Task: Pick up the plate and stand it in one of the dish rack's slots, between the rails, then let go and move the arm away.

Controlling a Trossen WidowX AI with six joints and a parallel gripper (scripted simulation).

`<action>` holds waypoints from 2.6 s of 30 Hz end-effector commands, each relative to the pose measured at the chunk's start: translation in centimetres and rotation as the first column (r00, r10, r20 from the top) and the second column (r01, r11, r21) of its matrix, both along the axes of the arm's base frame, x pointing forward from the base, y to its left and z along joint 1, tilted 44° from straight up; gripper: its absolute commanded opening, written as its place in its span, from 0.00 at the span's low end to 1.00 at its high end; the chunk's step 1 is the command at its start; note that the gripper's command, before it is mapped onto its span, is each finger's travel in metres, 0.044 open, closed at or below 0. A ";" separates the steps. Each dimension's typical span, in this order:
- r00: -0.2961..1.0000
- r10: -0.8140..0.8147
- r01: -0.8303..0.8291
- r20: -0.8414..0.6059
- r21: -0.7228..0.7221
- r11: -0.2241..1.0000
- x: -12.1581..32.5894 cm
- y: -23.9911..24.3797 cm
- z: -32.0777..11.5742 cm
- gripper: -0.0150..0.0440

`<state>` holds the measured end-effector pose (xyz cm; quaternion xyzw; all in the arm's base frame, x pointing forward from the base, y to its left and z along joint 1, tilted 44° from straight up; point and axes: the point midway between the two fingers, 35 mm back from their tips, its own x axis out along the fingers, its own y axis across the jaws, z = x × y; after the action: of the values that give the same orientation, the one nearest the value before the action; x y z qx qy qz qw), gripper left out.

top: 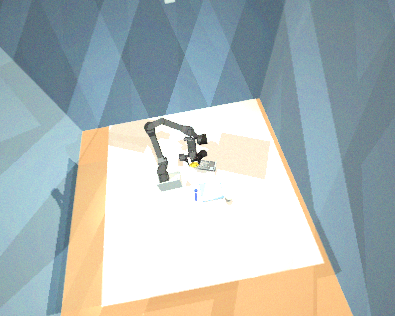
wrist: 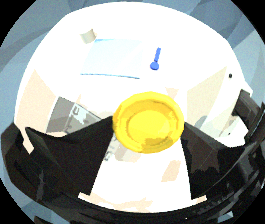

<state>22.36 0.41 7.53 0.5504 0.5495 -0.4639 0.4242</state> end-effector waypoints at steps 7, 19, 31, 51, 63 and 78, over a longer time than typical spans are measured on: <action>0.988 0.132 -0.113 0.080 -0.204 0.972 0.7 0.2 -2.0 0.25; 0.939 0.293 -0.190 0.182 -0.436 0.880 1.9 1.0 -3.5 0.25; 0.854 0.433 -0.175 0.289 -0.624 0.761 2.9 2.3 -3.7 0.25; 0.652 0.604 -0.005 0.458 -0.795 0.607 2.8 5.1 -2.3 0.25; 0.508 0.646 0.167 0.569 -0.801 0.574 1.5 6.3 -0.6 0.25; 0.426 0.652 0.261 0.627 -0.775 0.576 0.4 6.7 0.4 0.25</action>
<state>22.80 7.15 7.86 0.3735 0.0511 -0.2327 0.8965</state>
